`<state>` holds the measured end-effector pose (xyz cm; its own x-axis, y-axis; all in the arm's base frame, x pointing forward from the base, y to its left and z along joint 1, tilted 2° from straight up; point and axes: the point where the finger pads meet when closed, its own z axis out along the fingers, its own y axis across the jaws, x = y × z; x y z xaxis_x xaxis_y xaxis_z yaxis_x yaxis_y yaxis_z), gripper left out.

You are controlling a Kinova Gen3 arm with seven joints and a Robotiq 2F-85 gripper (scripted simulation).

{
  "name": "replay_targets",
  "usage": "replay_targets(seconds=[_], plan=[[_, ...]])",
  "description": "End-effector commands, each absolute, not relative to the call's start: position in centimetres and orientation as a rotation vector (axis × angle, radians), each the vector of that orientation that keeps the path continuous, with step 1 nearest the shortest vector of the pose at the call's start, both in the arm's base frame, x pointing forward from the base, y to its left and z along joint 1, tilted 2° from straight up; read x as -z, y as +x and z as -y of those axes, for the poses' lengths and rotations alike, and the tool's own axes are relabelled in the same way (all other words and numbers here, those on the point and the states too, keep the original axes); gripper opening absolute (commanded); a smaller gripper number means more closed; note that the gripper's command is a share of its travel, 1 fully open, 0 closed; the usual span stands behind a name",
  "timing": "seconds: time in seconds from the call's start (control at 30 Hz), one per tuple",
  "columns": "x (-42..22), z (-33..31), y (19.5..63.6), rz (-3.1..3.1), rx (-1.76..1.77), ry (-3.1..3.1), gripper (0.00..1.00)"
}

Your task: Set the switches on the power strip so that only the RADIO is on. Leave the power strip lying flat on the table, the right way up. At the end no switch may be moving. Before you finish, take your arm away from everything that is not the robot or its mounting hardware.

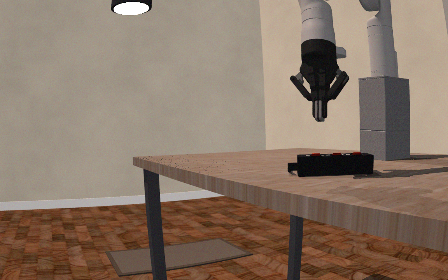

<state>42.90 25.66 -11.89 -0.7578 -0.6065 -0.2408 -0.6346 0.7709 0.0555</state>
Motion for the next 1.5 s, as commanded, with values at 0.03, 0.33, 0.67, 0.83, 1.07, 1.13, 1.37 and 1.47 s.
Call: replay_targets(seconds=[0.03, 0.33, 0.67, 0.83, 1.07, 1.13, 1.37, 1.47], plan=[[11.98, -26.07, 42.44, -2.764, -0.212, -0.957, 0.00], [12.00, -26.23, 42.28, -2.766, -0.214, -0.955, 0.00], [12.02, -26.31, 42.18, -2.768, -0.214, -0.954, 0.00], [12.02, -26.31, 42.18, -2.768, -0.214, -0.954, 0.00], [12.02, -26.31, 42.19, -2.768, -0.214, -0.954, 0.00], [12.02, -26.31, 42.19, -2.768, -0.214, -0.954, 0.00], [12.02, -26.31, 42.19, -2.768, -0.214, -0.954, 0.00], [12.02, -26.31, 42.19, -2.768, -0.214, -0.954, 0.00]])
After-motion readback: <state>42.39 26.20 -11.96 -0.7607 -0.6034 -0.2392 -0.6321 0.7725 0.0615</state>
